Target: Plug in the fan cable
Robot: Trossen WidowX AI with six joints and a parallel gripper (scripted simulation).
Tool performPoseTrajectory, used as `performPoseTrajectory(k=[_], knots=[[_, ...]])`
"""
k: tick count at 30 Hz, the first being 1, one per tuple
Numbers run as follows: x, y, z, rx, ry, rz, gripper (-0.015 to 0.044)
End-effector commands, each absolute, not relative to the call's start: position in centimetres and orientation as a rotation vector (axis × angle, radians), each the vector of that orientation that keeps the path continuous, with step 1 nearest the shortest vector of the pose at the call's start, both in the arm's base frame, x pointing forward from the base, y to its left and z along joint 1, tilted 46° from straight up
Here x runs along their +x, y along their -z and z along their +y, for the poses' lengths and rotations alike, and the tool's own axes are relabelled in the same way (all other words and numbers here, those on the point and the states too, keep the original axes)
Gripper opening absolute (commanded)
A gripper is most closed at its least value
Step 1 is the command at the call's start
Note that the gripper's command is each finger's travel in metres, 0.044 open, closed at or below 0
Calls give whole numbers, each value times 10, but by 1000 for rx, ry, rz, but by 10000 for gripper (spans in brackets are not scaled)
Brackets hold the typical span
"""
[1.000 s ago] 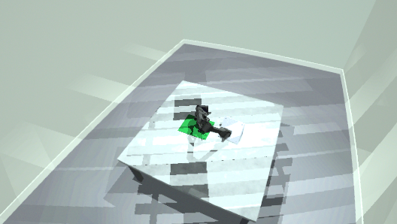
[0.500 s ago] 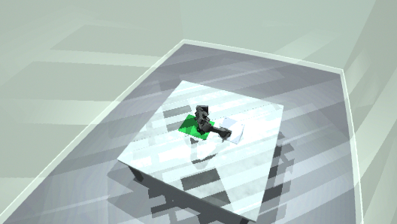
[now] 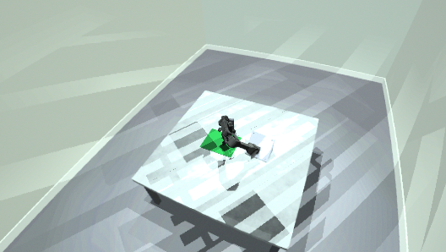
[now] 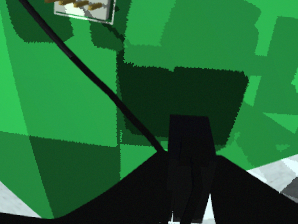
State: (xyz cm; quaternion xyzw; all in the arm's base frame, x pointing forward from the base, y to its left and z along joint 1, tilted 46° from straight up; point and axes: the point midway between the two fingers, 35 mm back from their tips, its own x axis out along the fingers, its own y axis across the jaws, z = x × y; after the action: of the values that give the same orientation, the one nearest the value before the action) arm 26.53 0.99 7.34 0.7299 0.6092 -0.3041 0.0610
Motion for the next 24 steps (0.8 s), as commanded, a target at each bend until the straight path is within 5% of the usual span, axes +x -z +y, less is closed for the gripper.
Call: performPoseTrajectory(k=[1, 24], knots=[[267, -83, 1, 2206, 911, 1840, 0], [280, -99, -14, 1906, 549, 1837, 0]])
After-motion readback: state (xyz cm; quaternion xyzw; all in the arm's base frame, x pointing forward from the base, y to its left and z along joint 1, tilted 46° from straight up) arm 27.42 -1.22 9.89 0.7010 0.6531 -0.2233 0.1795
